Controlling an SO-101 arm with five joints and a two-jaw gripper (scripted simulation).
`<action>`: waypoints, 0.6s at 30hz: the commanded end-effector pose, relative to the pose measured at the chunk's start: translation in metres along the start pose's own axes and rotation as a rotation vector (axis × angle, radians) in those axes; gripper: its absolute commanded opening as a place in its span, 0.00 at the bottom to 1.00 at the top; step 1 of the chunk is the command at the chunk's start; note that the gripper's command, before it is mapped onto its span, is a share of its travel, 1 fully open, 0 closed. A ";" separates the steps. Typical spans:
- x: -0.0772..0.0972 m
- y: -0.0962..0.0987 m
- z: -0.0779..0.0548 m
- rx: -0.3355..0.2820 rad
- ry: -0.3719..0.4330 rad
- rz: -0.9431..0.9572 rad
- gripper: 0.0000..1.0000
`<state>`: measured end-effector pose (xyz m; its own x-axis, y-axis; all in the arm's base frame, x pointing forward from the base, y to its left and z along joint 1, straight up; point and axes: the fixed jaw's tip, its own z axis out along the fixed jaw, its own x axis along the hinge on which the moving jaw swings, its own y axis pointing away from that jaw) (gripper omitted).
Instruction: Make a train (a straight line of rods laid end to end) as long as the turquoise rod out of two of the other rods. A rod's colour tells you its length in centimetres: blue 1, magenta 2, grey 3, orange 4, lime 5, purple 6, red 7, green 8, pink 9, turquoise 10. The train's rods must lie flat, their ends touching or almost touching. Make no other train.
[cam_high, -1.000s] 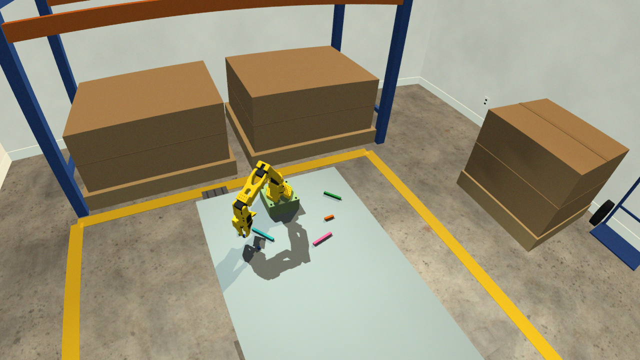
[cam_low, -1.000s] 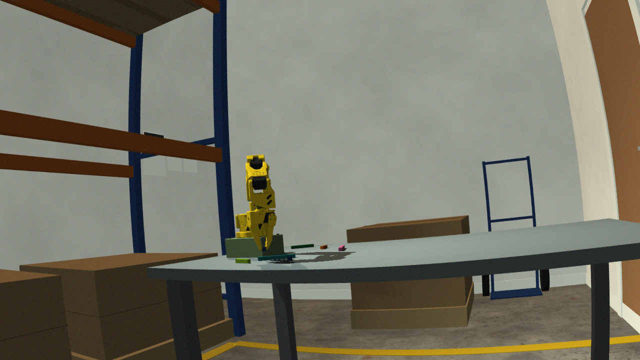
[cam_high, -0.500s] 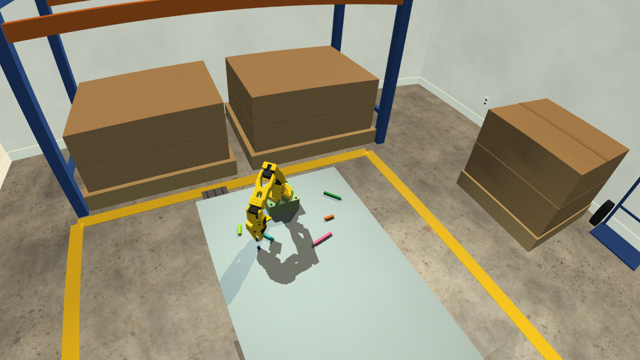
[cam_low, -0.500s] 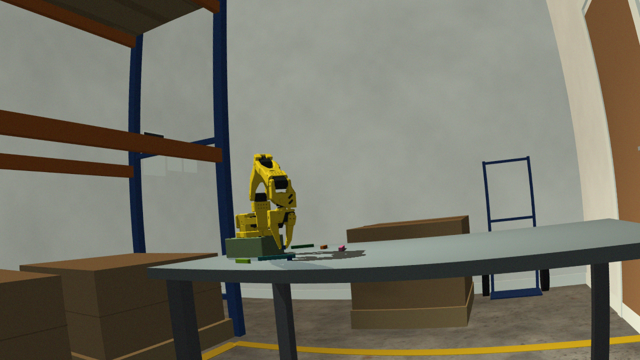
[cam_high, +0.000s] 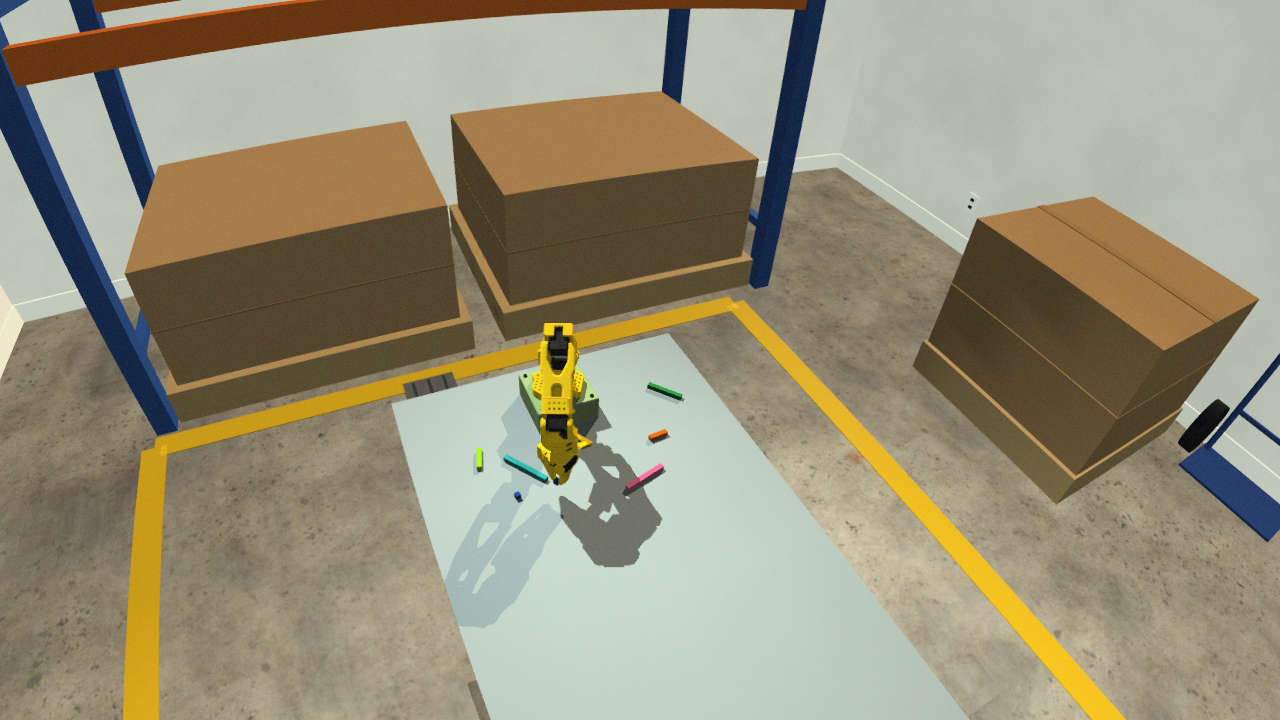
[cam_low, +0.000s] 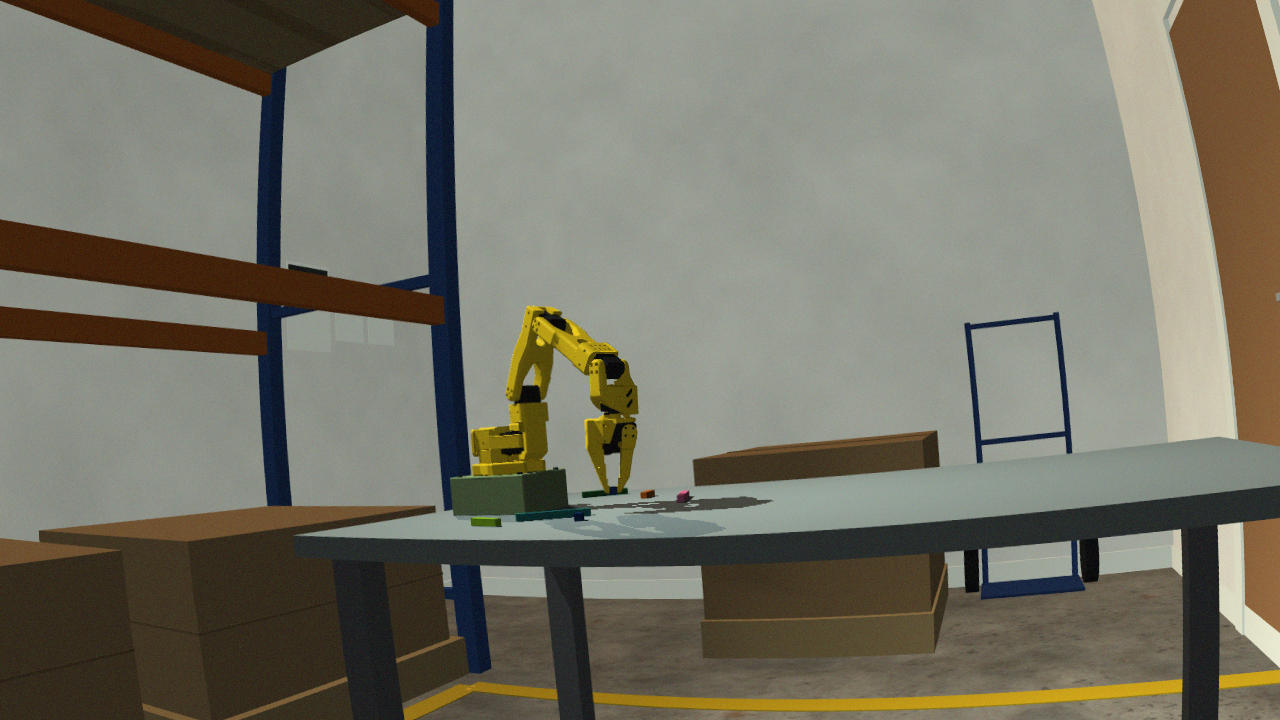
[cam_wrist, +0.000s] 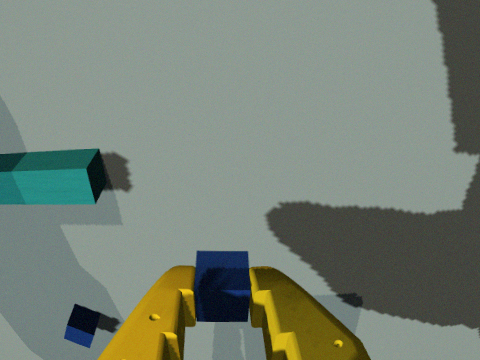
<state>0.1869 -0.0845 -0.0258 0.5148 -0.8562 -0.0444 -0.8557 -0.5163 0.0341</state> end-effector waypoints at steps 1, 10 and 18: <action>-0.008 -0.011 -0.002 0.017 0.023 0.044 0.00; -0.044 -0.034 0.000 0.014 0.026 0.163 0.00; -0.061 -0.042 0.001 0.013 0.027 0.217 0.00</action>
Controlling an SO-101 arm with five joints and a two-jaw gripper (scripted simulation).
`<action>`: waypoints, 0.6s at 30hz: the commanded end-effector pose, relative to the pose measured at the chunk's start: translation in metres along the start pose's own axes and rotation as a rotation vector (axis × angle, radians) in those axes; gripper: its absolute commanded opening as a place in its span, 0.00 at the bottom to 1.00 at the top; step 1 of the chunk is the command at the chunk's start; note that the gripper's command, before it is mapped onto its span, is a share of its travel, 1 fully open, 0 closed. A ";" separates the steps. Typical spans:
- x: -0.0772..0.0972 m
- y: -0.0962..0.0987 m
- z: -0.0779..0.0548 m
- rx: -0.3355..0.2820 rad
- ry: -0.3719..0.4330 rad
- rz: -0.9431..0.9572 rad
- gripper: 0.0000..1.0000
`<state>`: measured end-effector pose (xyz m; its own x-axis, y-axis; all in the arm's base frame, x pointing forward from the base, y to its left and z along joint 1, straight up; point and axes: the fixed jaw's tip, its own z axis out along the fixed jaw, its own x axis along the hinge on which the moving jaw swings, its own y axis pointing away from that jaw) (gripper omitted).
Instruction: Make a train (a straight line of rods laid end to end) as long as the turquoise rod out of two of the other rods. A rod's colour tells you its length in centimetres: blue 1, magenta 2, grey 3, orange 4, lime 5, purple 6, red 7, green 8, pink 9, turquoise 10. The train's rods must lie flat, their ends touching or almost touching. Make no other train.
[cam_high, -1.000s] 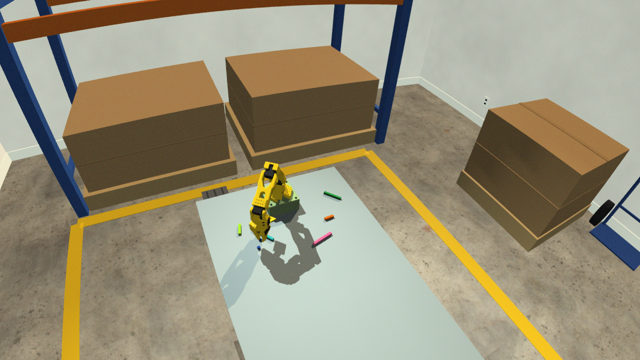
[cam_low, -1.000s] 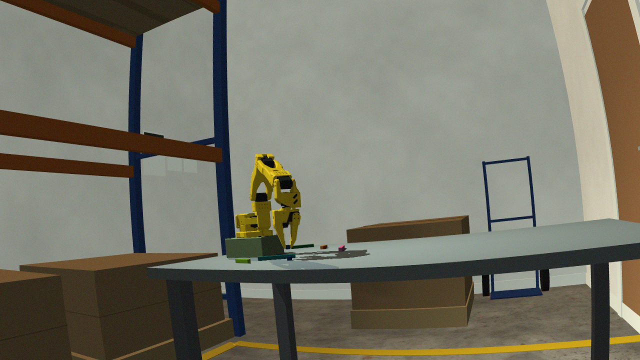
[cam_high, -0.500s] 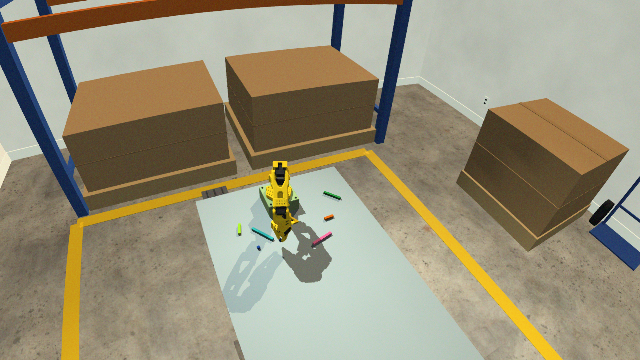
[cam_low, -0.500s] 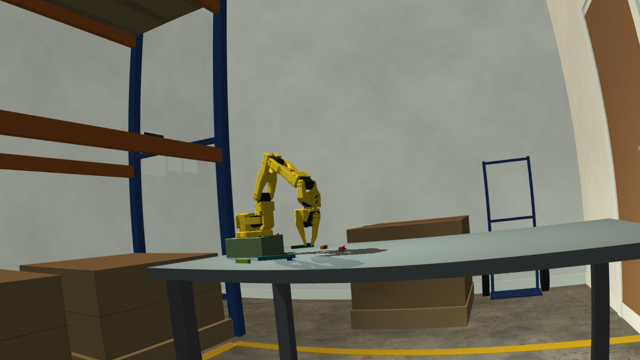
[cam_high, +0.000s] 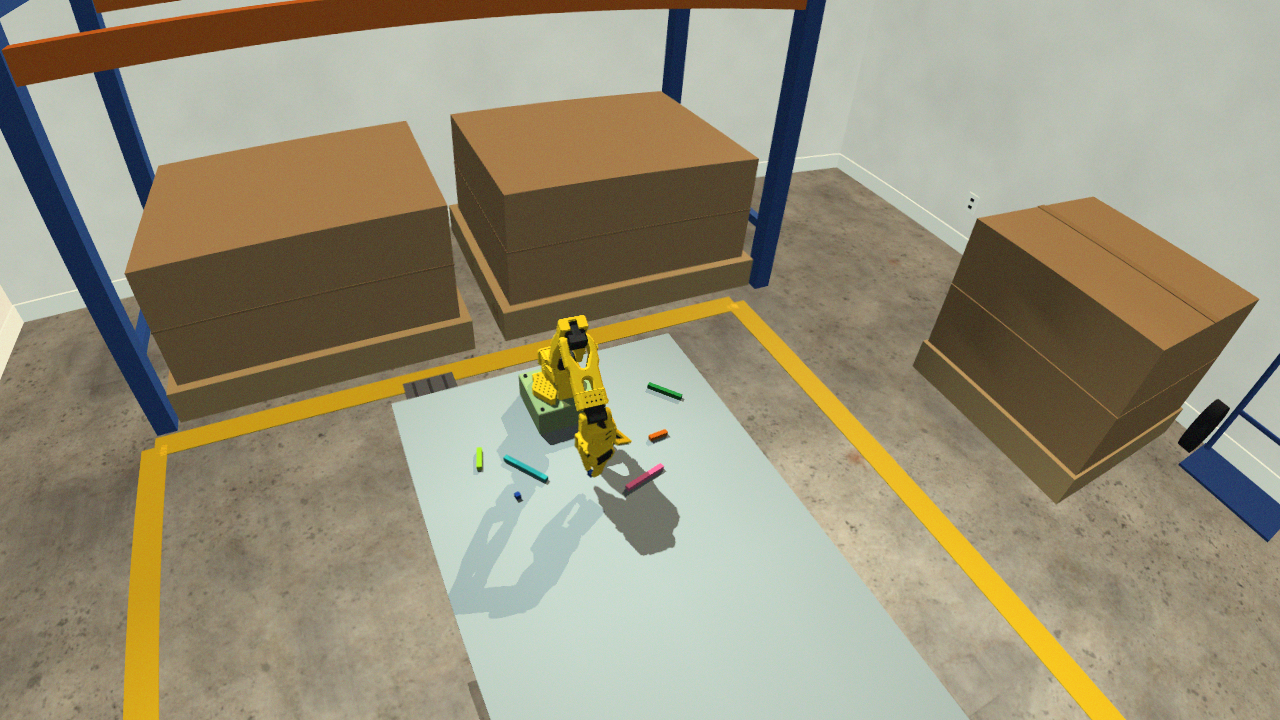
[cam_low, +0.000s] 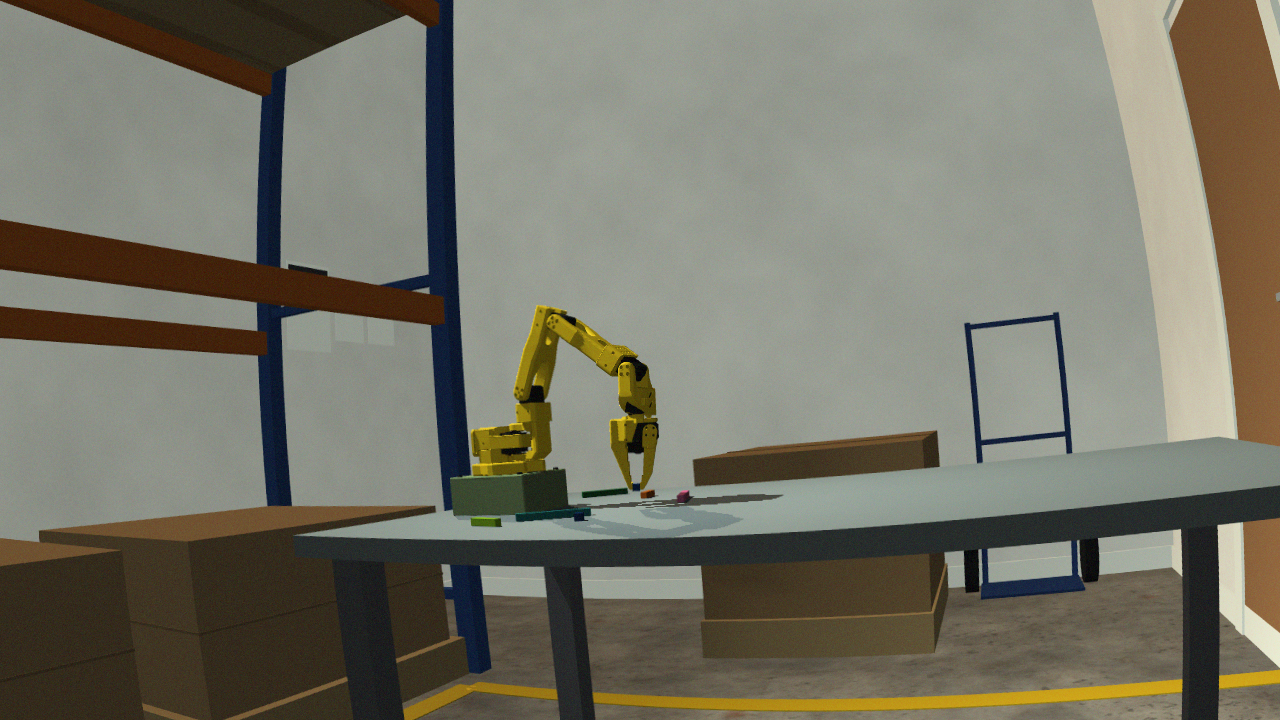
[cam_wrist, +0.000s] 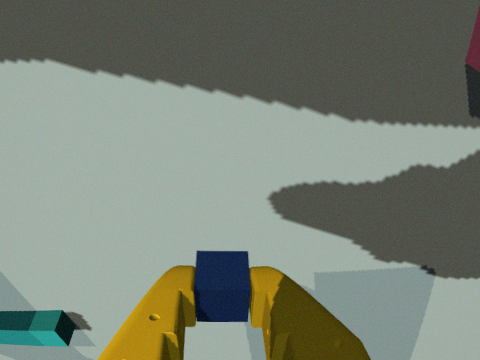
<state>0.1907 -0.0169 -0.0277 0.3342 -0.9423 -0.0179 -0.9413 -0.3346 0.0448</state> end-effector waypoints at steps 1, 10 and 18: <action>-0.008 -0.003 -0.002 0.018 0.007 0.023 0.00; -0.019 -0.005 -0.001 0.017 0.008 0.057 0.00; -0.020 -0.005 -0.001 0.017 0.009 0.060 0.00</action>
